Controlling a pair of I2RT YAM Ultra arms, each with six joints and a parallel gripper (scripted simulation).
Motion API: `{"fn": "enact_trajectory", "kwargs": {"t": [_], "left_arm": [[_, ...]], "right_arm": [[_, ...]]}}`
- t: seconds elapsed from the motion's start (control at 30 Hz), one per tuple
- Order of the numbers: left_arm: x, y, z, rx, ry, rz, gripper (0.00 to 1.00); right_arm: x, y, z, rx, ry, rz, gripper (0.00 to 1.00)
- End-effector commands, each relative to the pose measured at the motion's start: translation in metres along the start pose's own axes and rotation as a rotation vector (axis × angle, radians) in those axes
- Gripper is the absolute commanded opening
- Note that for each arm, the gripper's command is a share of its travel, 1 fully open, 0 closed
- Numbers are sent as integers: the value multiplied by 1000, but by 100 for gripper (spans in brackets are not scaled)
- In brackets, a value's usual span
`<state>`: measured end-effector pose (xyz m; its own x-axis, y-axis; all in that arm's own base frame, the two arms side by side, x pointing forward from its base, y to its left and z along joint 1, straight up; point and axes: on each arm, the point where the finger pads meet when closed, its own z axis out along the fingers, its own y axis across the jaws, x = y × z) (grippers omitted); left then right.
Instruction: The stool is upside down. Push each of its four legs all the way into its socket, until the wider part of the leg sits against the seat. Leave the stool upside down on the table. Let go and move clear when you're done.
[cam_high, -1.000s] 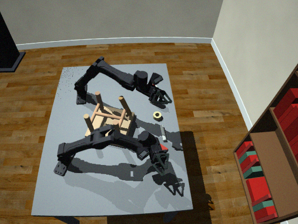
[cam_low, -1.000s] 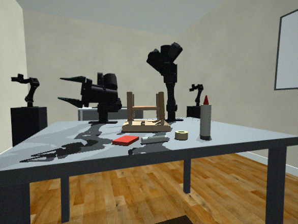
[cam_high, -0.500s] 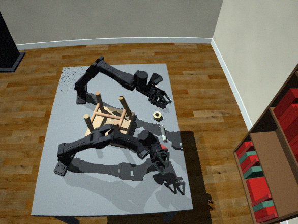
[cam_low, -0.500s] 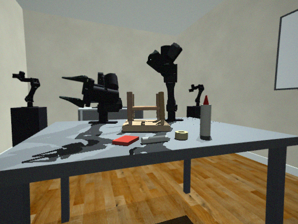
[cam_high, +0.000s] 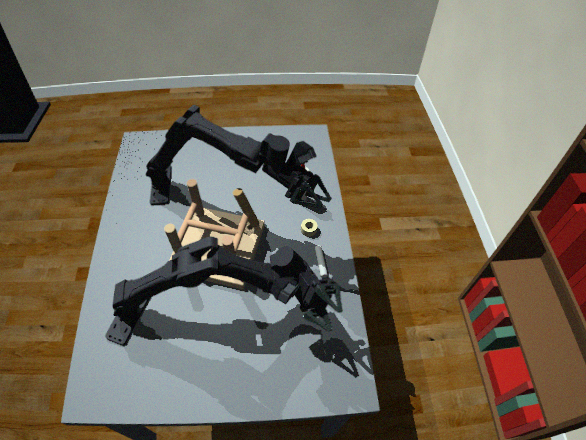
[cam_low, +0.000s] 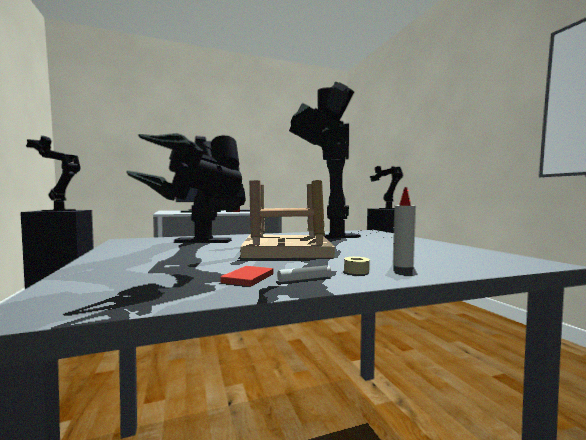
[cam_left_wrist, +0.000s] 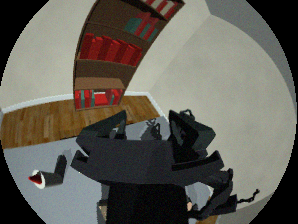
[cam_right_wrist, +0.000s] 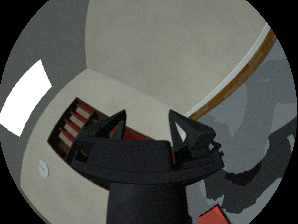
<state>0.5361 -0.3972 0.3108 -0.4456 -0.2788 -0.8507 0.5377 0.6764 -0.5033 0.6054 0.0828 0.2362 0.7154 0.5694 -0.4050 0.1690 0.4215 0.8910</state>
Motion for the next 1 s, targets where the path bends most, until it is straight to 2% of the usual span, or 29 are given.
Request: {"fn": "enact_trajectory", "kwargs": {"t": [0.0,0.23,0.33,0.37,0.4,0.47,0.57,0.7,0.73,0.8,0.87,0.9,0.93,0.97], "left_arm": [[-8,-3,-19,-10,47,94,69],[12,-1,-44,-15,186,263,69],[13,-9,-49,0,203,298,69],[15,-4,-54,-9,225,325,69],[33,7,-59,-19,285,347,69],[35,4,-74,-1,334,420,69],[50,3,-97,33,429,526,69],[57,-3,-128,87,511,646,69],[60,-4,-136,102,534,673,69],[68,-4,-153,133,582,722,69],[68,-4,-153,133,582,722,69],[78,-3,-157,152,620,741,69],[74,-5,-167,166,625,767,69],[92,1,-179,184,682,774,69]], "right_arm": [[11,37,-9,-86,115,-98,69],[35,78,-35,-250,302,-279,69],[35,87,-35,-279,322,-300,69],[43,76,-39,-292,364,-362,69],[47,86,-46,-331,399,-388,69],[59,108,-75,-401,454,-414,69],[75,112,-108,-467,524,-481,69],[81,121,-148,-589,639,-564,69],[89,114,-160,-617,676,-590,69],[80,131,-179,-700,740,-628,69],[80,131,-179,-700,740,-628,69],[76,143,-187,-799,817,-687,69],[74,148,-199,-838,840,-694,69],[75,142,-211,-870,875,-717,69]]}}
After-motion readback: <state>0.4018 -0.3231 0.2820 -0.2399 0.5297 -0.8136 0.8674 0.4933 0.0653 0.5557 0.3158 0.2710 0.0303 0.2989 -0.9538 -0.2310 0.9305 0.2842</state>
